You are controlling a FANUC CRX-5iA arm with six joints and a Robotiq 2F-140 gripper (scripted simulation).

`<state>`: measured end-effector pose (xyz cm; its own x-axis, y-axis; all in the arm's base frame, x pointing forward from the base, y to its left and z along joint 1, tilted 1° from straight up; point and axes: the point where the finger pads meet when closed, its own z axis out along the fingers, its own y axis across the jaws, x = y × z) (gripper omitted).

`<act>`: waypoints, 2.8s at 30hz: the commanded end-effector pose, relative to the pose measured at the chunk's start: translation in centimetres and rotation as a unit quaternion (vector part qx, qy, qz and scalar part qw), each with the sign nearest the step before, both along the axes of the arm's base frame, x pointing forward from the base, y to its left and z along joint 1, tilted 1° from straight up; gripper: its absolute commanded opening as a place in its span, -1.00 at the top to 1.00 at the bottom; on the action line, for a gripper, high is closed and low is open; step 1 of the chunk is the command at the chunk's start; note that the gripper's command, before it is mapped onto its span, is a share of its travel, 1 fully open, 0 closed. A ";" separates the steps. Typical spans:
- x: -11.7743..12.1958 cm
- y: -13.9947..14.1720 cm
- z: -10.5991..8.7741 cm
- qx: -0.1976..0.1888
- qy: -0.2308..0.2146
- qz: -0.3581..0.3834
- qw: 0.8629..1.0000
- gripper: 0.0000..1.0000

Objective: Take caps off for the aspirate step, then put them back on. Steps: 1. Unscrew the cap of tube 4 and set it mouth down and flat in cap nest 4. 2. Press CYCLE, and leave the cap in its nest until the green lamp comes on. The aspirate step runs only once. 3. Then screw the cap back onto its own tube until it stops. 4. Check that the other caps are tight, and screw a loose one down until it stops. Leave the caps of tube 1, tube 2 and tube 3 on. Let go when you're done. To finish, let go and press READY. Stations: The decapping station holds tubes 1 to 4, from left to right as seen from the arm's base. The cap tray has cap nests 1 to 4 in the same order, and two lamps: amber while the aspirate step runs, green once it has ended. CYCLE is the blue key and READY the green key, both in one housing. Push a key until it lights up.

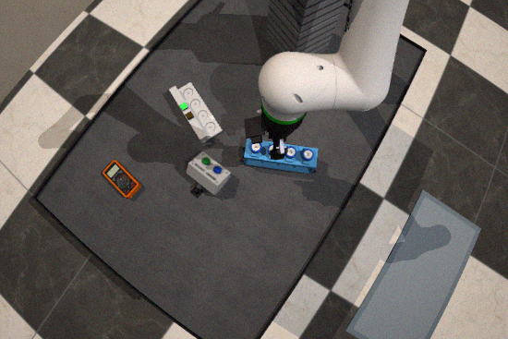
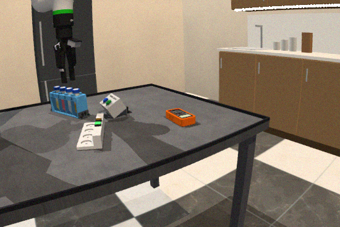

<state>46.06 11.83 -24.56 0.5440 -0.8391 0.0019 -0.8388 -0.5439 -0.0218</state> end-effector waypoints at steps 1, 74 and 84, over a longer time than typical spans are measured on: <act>-0.1 -0.1 -1.1 0.002 0.005 0.000 1.000 0.18; -0.1 -0.1 -4.2 0.005 0.007 -0.189 0.982 0.41; -0.1 -0.1 -4.1 0.006 0.008 -0.242 0.970 0.18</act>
